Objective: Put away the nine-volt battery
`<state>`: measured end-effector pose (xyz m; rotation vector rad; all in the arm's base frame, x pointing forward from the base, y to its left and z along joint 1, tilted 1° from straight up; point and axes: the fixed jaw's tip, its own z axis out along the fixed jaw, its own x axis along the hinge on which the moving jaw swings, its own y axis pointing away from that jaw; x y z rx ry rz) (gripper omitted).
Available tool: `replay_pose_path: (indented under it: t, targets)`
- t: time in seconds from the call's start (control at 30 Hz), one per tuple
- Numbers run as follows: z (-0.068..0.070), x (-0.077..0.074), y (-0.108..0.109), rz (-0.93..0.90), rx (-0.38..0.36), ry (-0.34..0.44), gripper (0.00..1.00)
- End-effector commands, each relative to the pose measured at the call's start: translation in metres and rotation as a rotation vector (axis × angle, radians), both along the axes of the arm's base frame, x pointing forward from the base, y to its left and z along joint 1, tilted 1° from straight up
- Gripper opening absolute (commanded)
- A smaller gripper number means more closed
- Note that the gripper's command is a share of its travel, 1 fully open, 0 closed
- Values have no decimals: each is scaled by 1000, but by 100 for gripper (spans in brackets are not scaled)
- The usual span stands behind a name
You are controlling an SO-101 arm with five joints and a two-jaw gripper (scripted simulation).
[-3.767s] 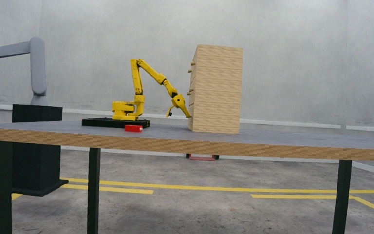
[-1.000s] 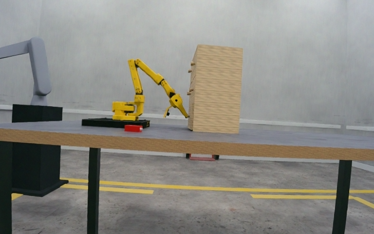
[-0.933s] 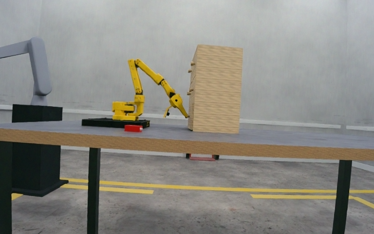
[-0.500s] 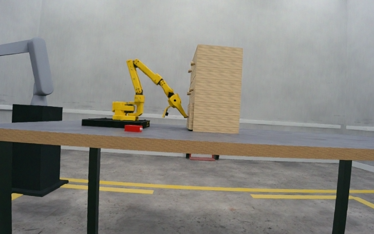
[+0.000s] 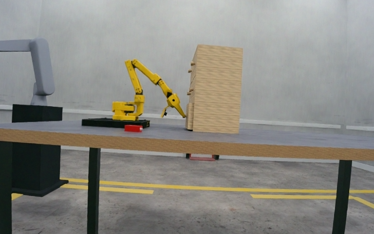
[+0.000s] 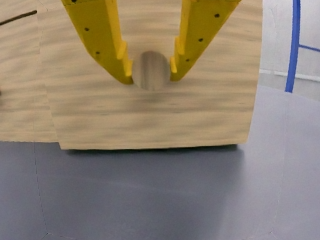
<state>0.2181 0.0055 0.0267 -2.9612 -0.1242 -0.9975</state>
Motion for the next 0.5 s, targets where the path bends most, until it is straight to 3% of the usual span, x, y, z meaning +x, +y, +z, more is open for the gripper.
replay_pose_path:
  t: [0.0, 0.47]
  targets:
    - [1, -2, -1, -12, 5, -3, 0]
    - [1, -6, -1, -12, 4, -3, 0]
